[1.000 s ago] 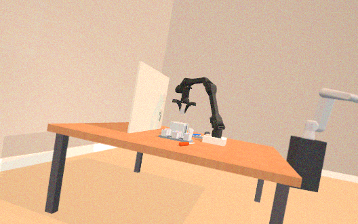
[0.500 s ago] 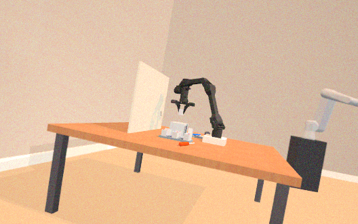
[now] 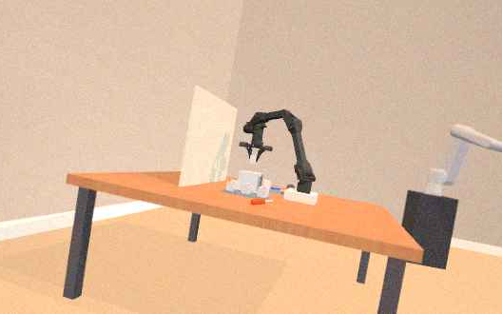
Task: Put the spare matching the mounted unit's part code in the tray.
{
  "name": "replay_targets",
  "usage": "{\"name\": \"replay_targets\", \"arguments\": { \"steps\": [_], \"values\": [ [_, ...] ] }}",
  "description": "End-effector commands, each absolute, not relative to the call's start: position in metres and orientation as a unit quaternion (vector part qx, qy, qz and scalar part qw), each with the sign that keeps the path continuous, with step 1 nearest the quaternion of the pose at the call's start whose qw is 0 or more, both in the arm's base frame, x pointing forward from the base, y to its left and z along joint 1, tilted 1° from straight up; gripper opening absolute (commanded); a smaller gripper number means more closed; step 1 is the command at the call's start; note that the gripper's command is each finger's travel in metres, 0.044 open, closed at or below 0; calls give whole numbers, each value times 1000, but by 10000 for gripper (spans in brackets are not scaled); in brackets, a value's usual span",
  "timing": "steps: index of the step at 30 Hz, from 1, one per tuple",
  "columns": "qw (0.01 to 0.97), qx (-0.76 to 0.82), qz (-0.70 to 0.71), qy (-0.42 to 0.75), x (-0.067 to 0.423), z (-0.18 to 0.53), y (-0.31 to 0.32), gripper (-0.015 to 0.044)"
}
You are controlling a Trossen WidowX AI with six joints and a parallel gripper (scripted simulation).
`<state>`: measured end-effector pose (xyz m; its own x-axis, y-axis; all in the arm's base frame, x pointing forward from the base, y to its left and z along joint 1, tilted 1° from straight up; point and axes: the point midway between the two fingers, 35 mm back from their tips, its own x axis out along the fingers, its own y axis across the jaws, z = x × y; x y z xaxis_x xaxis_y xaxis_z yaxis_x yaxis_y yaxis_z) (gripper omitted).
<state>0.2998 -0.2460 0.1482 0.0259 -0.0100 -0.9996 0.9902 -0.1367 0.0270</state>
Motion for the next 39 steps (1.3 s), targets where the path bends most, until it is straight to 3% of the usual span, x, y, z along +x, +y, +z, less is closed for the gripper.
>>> {"name": "replay_targets", "arguments": {
  "steps": [1, 39],
  "values": [
    [473, 540, -528, 454, 301, 145, -246, 0],
    [473, 540, -528, 454, 305, 115, -249, 0]
  ]
}}
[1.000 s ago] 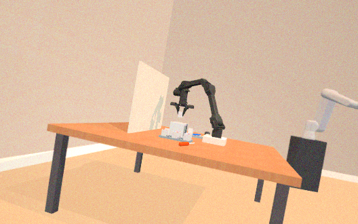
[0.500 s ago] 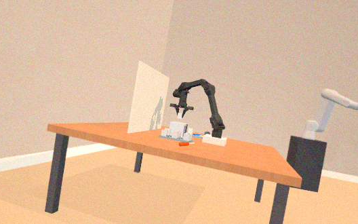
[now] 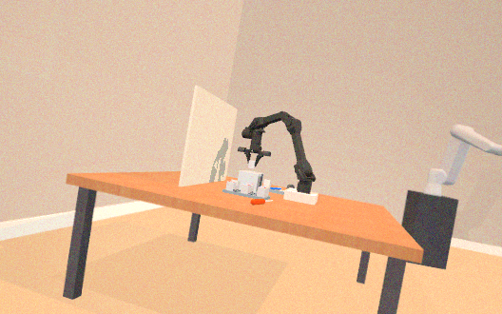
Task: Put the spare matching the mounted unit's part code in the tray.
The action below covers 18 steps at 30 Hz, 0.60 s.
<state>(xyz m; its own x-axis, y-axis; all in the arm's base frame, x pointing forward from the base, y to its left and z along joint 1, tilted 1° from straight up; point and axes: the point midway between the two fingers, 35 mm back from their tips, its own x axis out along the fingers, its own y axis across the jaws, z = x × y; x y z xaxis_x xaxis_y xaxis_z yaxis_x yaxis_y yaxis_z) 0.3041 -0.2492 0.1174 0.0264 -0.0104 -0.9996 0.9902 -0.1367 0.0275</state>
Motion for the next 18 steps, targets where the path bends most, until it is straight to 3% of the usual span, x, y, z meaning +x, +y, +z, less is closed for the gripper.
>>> {"name": "replay_targets", "arguments": {
  "steps": [1, 18],
  "values": [
    [473, 540, -528, 454, 305, 115, -249, 0],
    [473, 540, -528, 454, 306, 101, -250, 0]
  ]
}}
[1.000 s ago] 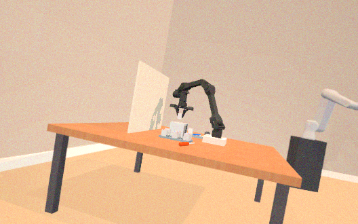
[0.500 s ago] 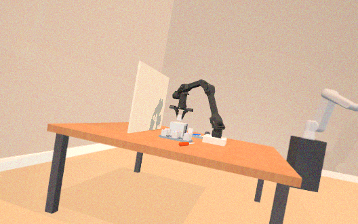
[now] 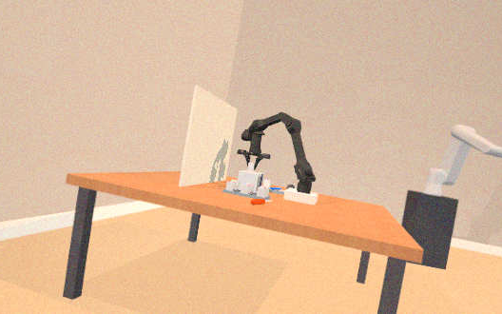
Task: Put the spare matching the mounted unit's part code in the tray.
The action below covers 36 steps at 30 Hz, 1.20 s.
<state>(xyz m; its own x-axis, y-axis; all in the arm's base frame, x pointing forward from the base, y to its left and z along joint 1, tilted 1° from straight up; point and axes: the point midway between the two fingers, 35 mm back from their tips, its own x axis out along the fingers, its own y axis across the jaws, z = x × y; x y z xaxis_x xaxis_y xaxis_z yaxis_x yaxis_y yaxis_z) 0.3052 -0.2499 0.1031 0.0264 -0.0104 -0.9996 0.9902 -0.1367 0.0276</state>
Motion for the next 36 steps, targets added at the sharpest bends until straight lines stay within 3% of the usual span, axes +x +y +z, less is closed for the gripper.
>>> {"name": "replay_targets", "arguments": {
  "steps": [1, 36],
  "values": [
    [473, 540, -528, 454, 306, 100, -250, 0],
    [473, 540, -528, 454, 306, 72, -250, 0]
  ]
}}
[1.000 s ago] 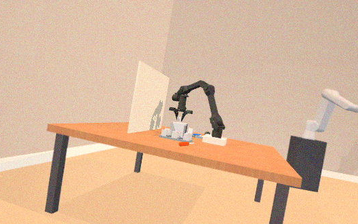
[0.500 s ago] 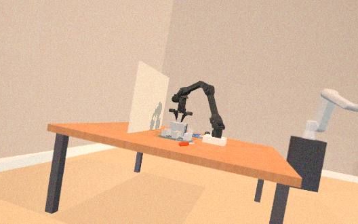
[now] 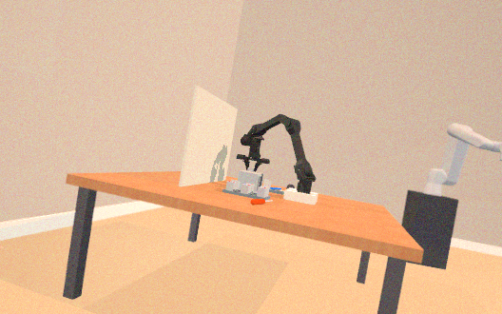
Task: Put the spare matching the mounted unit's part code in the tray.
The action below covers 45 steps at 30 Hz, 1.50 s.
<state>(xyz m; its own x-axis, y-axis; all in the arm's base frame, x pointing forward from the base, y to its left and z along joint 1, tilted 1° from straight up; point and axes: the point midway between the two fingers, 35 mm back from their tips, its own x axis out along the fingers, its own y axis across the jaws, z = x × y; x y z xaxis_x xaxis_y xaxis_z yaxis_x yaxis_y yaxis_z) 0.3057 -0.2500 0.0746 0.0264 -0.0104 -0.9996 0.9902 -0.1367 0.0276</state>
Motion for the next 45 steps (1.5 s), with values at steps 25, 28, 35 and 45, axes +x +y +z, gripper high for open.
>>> {"name": "replay_targets", "arguments": {
  "steps": [25, 28, 35, 45],
  "values": [
    [473, 540, -528, 454, 305, 53, -249, 0],
    [473, 540, -528, 454, 305, 51, -248, 0],
    [473, 540, -528, 454, 305, 45, -248, 0],
    [473, 540, -528, 454, 304, 37, -247, 0]
  ]
}}
